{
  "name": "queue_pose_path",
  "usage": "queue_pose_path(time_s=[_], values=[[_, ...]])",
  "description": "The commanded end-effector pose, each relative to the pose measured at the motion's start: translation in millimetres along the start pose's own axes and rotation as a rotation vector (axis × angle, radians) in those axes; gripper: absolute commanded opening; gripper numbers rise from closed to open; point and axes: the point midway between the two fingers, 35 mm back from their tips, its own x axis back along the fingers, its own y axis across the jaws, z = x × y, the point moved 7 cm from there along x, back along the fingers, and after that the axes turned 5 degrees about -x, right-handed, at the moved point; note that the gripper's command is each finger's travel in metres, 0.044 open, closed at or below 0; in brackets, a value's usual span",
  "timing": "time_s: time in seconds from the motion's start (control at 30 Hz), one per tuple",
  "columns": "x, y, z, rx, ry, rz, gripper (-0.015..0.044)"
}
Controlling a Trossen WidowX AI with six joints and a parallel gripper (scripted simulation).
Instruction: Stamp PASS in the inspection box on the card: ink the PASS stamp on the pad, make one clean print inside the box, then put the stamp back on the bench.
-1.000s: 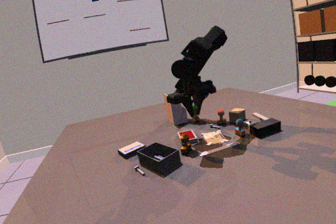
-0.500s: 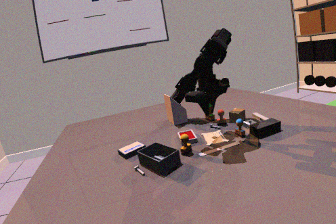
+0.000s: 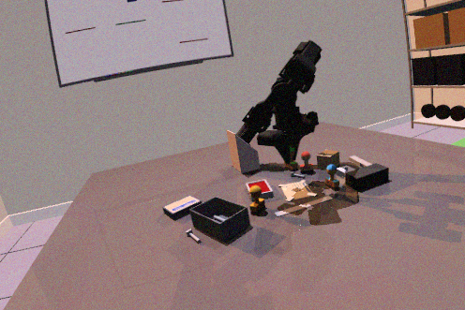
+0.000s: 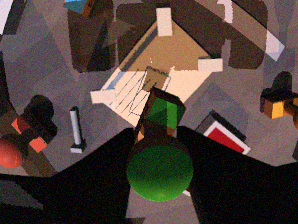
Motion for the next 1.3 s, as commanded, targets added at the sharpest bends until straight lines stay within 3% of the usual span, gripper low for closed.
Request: queue_pose_path(time_s=[0.0,1.27], values=[[-2,0,0,-0.004,-0.004,-0.001,0.0000],[-27,-1,-1,-0.007,-0.007,-0.001,0.0000]])
